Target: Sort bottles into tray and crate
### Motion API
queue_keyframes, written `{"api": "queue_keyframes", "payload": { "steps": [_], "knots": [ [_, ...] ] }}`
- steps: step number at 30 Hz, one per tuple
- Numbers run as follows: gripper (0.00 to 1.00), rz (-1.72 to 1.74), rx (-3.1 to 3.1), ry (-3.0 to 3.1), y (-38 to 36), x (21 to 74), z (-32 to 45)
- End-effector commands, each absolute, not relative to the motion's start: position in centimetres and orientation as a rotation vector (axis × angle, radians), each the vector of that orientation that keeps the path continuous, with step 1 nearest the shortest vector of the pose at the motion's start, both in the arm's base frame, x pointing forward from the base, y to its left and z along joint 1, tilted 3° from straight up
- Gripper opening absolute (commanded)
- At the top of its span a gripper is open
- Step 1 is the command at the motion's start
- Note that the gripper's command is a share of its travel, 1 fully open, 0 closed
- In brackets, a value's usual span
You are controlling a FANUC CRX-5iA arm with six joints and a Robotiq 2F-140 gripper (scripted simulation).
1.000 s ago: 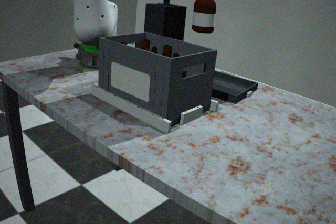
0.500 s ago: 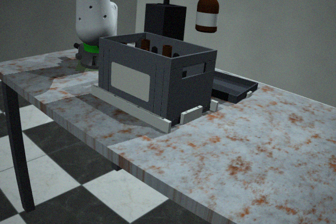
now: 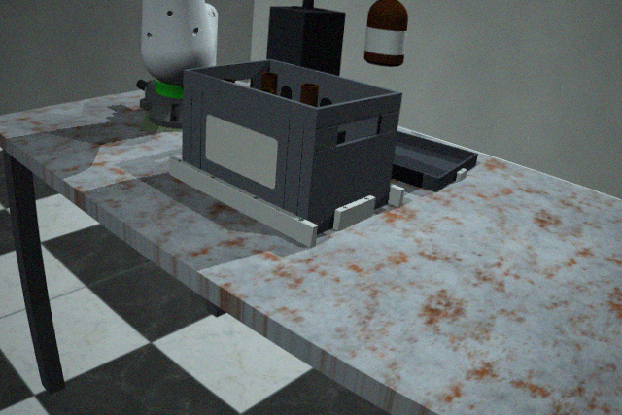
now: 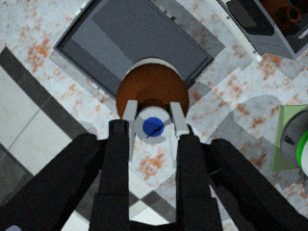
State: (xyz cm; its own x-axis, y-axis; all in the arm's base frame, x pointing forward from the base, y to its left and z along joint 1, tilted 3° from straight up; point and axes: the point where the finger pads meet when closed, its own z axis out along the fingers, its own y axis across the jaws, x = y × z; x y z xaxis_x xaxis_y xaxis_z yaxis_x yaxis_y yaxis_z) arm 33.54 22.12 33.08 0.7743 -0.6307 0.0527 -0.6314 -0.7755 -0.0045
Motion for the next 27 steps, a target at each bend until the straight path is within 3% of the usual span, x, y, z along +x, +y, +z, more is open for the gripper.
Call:
{"api": "queue_keyframes", "payload": {
  "steps": [1,27],
  "knots": [
    [0.0,0.081,2.947,-1.048,22.1,33.6,32.4],
    [0.0,0.08,2.947,-1.048,22.2,33.6,28.3]
  ]
}}
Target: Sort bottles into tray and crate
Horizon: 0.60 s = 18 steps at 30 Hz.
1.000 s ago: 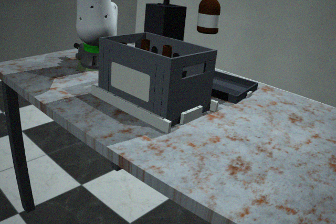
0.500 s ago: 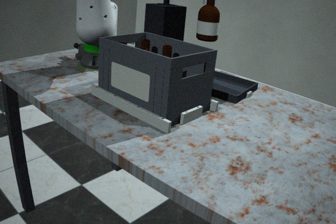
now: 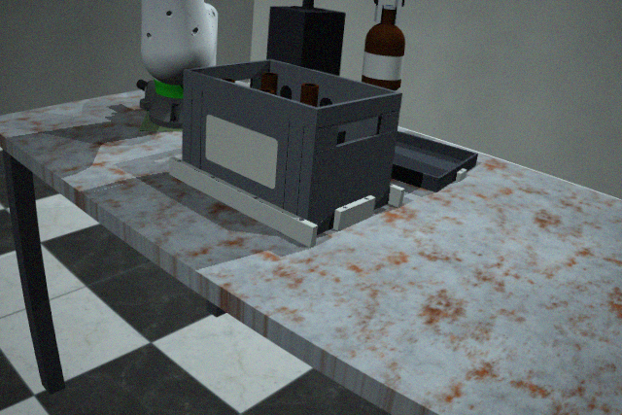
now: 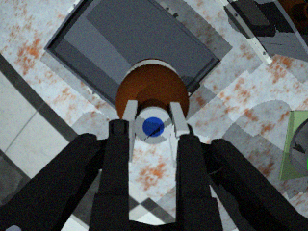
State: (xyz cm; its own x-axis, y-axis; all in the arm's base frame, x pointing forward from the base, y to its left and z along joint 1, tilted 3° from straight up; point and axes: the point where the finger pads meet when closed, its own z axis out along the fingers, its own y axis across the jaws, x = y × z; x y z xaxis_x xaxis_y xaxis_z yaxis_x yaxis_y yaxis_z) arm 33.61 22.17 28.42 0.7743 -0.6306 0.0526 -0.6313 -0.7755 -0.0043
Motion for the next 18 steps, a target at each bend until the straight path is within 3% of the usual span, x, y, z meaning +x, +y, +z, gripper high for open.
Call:
{"api": "queue_keyframes", "payload": {
  "steps": [1,18],
  "knots": [
    [0.0,0.08,2.947,-1.048,22.1,33.7,28.1],
    [0.0,0.08,2.947,-1.048,21.9,33.9,25.3]
  ]
}}
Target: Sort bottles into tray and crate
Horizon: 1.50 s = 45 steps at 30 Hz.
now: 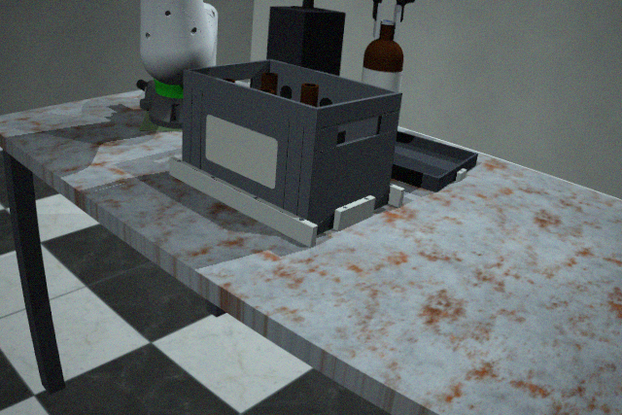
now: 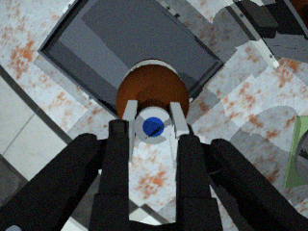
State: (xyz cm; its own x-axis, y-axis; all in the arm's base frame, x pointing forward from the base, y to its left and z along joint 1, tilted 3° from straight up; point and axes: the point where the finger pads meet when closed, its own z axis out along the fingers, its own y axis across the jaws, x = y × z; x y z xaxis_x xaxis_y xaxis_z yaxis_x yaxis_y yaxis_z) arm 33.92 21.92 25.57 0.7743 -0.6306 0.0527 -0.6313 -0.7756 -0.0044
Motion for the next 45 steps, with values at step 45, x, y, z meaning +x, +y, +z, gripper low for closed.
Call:
{"api": "queue_keyframes", "payload": {
  "steps": [45],
  "knots": [
    [0.0,0.081,2.947,-1.048,21.7,34.2,18.4]
  ]
}}
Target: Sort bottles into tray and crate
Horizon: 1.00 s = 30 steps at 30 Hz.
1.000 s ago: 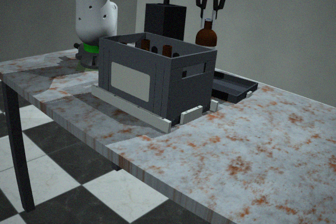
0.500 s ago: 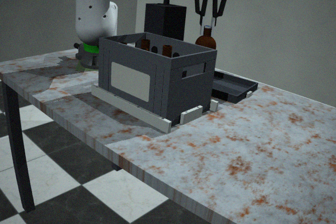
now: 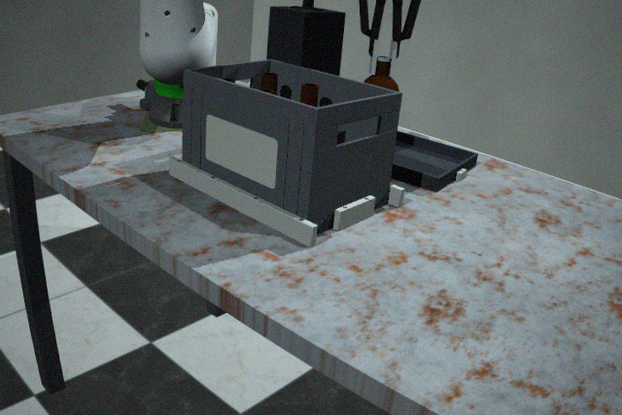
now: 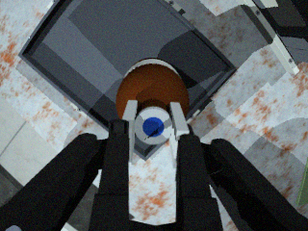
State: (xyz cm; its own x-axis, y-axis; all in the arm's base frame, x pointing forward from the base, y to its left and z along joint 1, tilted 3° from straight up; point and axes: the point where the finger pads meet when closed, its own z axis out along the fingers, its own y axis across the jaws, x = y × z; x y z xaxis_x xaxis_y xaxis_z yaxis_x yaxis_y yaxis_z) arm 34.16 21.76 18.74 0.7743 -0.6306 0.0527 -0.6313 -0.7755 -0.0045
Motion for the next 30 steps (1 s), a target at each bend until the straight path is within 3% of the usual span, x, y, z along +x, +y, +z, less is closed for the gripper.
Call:
{"api": "queue_keyframes", "payload": {
  "steps": [1,30],
  "knots": [
    [0.0,0.081,2.947,-1.048,21.74,34.22,18.31],
    [0.0,0.081,2.947,-1.048,21.74,34.21,17.36]
  ]
}}
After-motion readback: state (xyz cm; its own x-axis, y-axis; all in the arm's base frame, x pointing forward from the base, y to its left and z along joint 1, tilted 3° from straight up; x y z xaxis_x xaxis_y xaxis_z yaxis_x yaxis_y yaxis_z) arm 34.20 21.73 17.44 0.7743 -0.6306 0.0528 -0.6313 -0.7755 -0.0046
